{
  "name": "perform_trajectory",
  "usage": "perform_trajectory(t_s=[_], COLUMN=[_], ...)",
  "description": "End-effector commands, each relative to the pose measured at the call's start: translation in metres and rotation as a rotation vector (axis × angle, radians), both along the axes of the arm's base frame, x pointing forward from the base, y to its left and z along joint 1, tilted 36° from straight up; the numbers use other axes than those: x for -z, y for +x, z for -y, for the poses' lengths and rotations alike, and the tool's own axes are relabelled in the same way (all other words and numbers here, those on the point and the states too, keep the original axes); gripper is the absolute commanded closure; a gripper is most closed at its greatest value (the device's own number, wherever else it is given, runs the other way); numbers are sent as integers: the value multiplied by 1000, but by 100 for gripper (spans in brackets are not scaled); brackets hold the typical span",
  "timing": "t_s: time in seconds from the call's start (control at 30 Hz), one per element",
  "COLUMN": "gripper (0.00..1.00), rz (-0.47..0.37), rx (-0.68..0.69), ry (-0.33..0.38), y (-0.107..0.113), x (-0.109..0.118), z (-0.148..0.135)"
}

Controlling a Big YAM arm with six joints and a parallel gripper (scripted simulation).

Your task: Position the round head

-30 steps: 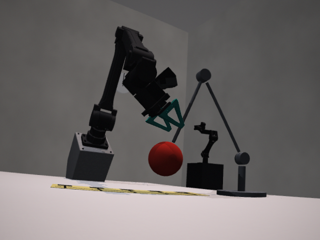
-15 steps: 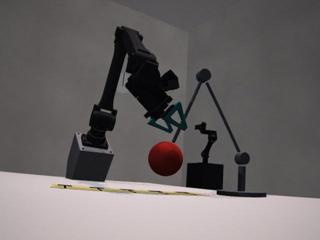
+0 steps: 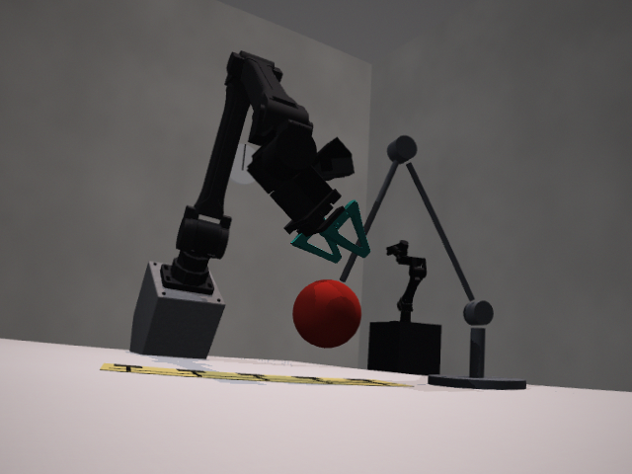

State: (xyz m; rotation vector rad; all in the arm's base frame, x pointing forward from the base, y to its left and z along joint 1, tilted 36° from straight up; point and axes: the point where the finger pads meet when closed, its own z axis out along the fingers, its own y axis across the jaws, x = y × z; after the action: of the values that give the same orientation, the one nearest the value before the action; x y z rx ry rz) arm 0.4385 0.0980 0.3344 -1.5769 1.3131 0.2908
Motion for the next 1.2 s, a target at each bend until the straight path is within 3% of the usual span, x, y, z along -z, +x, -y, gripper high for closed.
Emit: perform_trajectory(t_s=[0.0, 1.17], gripper=[0, 0], rz=[14, 6], rx=[4, 0], ry=[-1, 0], y=[1, -1], x=[-6, -3], z=[2, 0])
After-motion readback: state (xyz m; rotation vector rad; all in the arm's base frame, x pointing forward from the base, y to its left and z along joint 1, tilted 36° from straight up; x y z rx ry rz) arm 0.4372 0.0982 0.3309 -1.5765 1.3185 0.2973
